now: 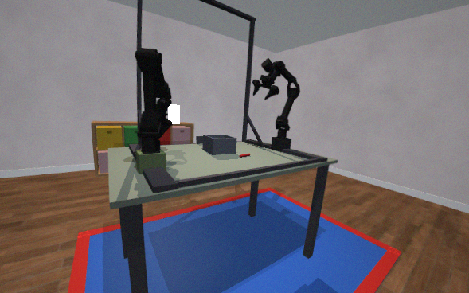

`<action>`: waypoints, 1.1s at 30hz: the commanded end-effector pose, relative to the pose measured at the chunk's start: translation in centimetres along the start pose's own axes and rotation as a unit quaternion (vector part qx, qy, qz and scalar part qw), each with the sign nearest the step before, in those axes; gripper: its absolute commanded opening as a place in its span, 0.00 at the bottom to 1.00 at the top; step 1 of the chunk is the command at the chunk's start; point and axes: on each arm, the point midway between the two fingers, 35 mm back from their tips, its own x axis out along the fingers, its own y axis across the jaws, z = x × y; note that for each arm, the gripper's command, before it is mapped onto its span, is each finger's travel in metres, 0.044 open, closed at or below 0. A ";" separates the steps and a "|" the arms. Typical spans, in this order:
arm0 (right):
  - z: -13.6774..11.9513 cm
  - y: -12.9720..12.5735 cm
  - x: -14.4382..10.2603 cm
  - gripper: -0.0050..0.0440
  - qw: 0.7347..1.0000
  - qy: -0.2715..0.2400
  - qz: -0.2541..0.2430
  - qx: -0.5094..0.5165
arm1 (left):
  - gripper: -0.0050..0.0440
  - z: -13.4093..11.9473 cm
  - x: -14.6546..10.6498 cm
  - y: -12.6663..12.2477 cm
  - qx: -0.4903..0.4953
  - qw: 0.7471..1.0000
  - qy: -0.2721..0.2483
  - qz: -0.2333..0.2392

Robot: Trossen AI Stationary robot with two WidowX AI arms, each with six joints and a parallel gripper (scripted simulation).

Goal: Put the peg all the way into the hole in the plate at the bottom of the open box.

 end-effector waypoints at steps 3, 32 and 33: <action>-1.0 -5.3 -1.8 1.00 0.991 0.007 -0.047 0.122 | 1.00 0.4 3.4 1.3 0.014 1.000 0.010 0.018; -20.6 -23.4 -9.3 1.00 0.681 0.003 -0.229 0.695 | 1.00 2.9 22.4 7.5 0.102 0.989 0.052 0.096; -21.4 -23.6 -9.6 1.00 0.667 0.002 -0.234 0.708 | 1.00 3.0 23.0 7.7 0.105 0.988 0.054 0.098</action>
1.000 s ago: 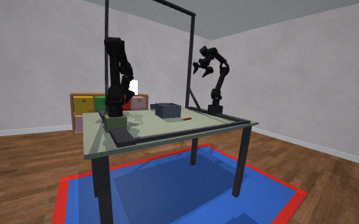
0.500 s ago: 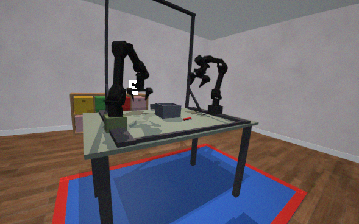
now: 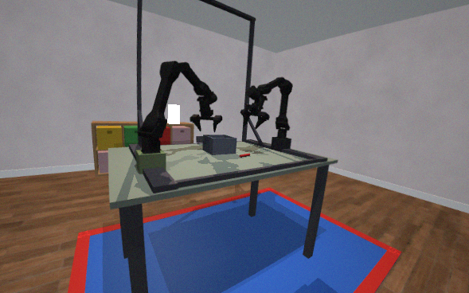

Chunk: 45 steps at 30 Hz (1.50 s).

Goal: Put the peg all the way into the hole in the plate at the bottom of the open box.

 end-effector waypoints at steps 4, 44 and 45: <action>2.5 -6.2 0.3 1.00 0.990 -0.013 -0.042 0.132 | 1.00 1.7 4.0 0.8 0.019 1.000 -0.001 0.018; -4.9 -13.9 -12.6 1.00 0.940 -0.202 -0.137 0.240 | 0.33 -5.0 6.8 6.1 -0.052 0.986 -0.054 -0.148; -4.9 -13.9 -12.6 1.00 0.940 -0.202 -0.137 0.240 | 0.33 -5.0 6.8 6.1 -0.052 0.986 -0.054 -0.148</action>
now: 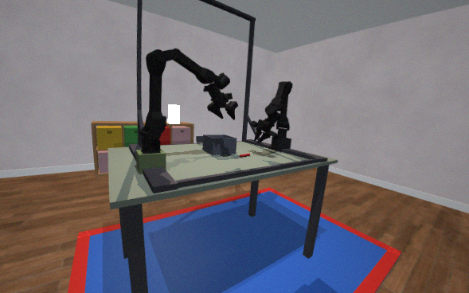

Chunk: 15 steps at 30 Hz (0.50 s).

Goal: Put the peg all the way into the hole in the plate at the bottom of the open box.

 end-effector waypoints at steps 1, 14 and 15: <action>0.2 -1.8 -3.2 1.00 0.998 -0.063 -0.010 0.017 | 0.33 -0.4 -0.1 0.6 -0.001 1.000 -0.015 -0.025; -2.7 -6.6 -8.8 1.00 0.981 -0.172 -0.068 0.062 | 0.33 -0.9 -0.3 1.2 -0.008 0.999 -0.027 -0.044; -2.8 -6.6 -8.9 1.00 0.980 -0.174 -0.069 0.063 | 0.33 -0.9 -0.3 1.2 -0.008 0.999 -0.027 -0.044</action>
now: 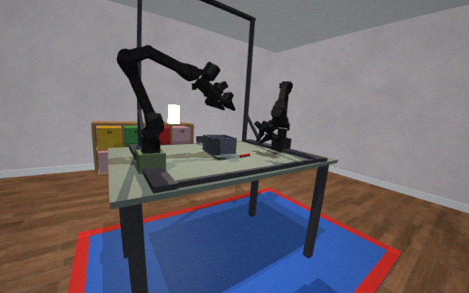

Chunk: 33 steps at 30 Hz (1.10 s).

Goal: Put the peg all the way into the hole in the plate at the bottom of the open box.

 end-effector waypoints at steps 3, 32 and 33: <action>0.4 -0.7 -1.3 1.00 1.000 -0.029 -0.005 0.003 | 0.33 0.0 -0.1 0.0 0.001 1.000 -0.002 -0.001; 0.7 -0.6 -1.2 1.00 1.000 -0.030 -0.005 0.004 | 0.33 0.7 6.9 0.0 0.005 1.000 -0.010 0.001; 0.7 -0.6 -1.2 1.00 1.000 -0.030 -0.005 0.004 | 0.33 0.7 7.2 0.0 0.005 1.000 -0.010 0.001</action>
